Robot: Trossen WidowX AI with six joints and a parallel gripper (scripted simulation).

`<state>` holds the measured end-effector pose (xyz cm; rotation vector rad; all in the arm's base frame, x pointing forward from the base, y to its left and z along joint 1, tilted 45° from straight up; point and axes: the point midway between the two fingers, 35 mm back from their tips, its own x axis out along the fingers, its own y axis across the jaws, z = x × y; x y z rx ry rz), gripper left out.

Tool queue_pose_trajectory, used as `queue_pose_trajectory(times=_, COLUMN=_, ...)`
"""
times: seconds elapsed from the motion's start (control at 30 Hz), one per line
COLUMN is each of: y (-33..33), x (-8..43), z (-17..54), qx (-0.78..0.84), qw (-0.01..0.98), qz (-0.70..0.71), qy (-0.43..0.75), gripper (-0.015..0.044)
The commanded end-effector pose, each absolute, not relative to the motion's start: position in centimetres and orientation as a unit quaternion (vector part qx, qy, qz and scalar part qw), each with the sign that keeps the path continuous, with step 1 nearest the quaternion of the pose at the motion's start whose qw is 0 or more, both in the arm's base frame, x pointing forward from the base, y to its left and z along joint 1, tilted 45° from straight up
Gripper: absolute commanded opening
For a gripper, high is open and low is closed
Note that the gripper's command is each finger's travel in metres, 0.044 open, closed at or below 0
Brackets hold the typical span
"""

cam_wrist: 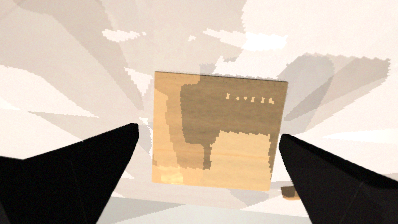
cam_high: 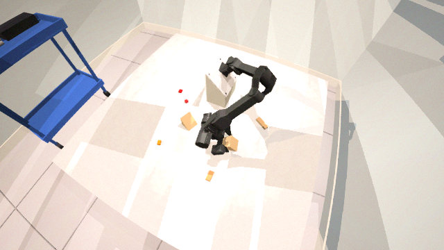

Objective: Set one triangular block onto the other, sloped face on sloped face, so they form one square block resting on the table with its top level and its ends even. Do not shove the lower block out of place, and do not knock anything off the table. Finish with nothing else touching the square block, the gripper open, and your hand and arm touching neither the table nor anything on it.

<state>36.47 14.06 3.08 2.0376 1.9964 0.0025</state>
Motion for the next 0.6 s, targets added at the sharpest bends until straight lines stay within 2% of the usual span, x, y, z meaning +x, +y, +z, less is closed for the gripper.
queue_pose_trajectory(times=0.0, y=14.35, x=36.31, z=3.2, qx=0.707, qw=0.138, qz=0.003, qy=0.693, gripper=0.044)
queue_pose_trajectory(times=0.27, y=14.31, x=36.29, z=3.16, qx=0.707, qw=0.138, qz=0.003, qy=0.693, gripper=0.044)
queue_pose_trajectory(times=0.43, y=14.23, x=36.35, z=3.08, qx=0.707, qw=0.141, qz=0.002, qy=0.693, gripper=0.0309)
queue_pose_trajectory(times=0.57, y=14.23, x=36.35, z=3.08, qx=0.707, qw=0.141, qz=0.002, qy=0.693, gripper=0.0282)
